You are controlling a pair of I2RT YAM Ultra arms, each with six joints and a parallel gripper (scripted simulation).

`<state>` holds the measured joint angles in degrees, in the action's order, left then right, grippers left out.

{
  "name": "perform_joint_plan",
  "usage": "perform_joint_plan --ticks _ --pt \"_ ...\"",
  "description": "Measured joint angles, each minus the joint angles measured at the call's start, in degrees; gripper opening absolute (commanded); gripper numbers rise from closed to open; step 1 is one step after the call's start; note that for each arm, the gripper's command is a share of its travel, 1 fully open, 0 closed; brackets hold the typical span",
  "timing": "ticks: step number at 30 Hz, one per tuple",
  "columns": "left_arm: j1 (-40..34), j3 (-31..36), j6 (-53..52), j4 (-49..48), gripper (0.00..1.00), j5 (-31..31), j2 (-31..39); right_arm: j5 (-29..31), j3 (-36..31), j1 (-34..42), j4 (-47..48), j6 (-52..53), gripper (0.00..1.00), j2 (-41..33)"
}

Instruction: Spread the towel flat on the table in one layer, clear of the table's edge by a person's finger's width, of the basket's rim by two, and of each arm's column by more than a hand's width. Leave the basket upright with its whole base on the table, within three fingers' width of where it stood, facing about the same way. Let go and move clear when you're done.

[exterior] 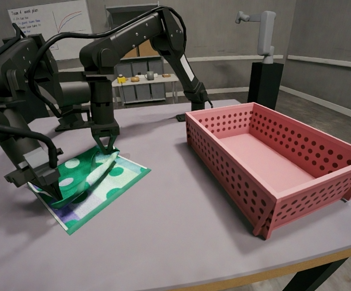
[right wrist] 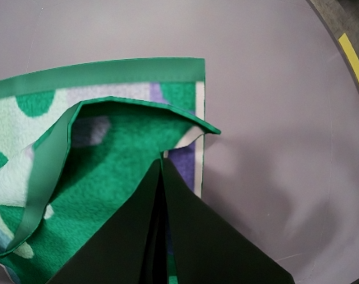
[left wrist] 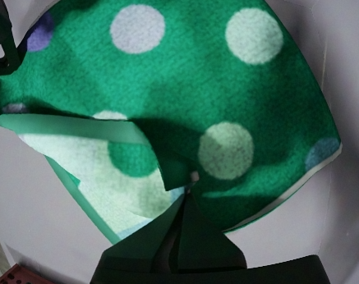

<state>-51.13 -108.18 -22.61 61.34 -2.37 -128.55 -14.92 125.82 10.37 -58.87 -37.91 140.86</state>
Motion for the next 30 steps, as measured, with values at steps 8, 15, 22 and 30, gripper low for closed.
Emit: perform_joint_plan --ticks 8,15,22,30 --pt "1.11 0.37 0.7 1.33 0.0 -0.35 5.7 0.59 1.4 0.15 -2.38 2.51 0.0 -2.99" --pt "2.62 0.28 1.77 4.24 0.0 -0.74 11.39 1.44 5.27 0.5 -6.84 6.23 0.0 -5.92" --pt "4.61 -3.58 3.06 8.2 0.0 -0.98 16.63 1.9 12.92 0.87 -11.93 10.21 0.0 -7.23" --pt "6.43 -11.17 4.87 14.64 0.0 -1.33 18.05 2.67 19.5 1.25 -17.7 14.73 0.0 -8.66"
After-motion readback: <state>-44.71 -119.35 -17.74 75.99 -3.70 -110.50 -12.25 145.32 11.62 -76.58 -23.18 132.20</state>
